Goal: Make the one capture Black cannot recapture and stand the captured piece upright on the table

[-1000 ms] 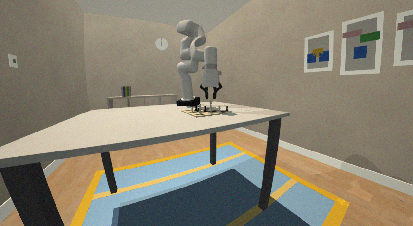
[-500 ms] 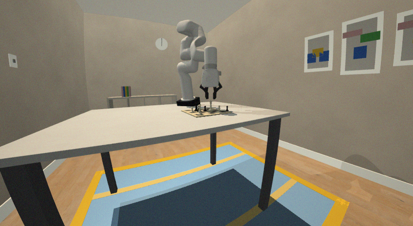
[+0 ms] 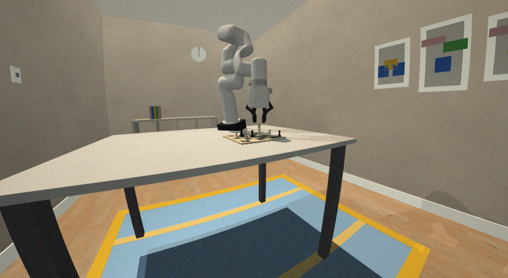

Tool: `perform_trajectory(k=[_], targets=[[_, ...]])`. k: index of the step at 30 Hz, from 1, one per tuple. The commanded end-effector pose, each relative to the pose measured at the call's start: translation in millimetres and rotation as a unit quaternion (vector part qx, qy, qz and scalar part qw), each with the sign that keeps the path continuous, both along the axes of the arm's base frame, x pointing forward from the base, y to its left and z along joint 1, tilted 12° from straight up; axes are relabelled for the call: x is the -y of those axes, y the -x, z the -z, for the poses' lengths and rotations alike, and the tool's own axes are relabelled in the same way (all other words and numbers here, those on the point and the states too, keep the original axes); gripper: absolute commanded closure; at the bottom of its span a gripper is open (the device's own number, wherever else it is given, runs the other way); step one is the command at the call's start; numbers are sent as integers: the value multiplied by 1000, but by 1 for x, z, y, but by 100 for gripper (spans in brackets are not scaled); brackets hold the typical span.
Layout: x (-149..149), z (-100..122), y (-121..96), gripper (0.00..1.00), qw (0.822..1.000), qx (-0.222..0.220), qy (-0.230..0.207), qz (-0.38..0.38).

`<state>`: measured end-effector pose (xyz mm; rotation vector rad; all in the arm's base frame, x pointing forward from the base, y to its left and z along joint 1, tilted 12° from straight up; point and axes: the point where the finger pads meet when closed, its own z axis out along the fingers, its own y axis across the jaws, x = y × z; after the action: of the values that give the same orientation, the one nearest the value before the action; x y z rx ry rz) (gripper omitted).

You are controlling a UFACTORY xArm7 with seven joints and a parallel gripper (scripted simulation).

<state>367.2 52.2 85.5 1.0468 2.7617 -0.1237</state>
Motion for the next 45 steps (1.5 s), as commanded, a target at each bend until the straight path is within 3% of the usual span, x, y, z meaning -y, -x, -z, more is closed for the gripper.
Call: perform_trajectory(k=[1,17,45], targets=[[1,6,-2,57,1000,1,0,0],[5,36,-7,57,1000,1,0,0],[5,37,-7,57,1000,1,0,0]])
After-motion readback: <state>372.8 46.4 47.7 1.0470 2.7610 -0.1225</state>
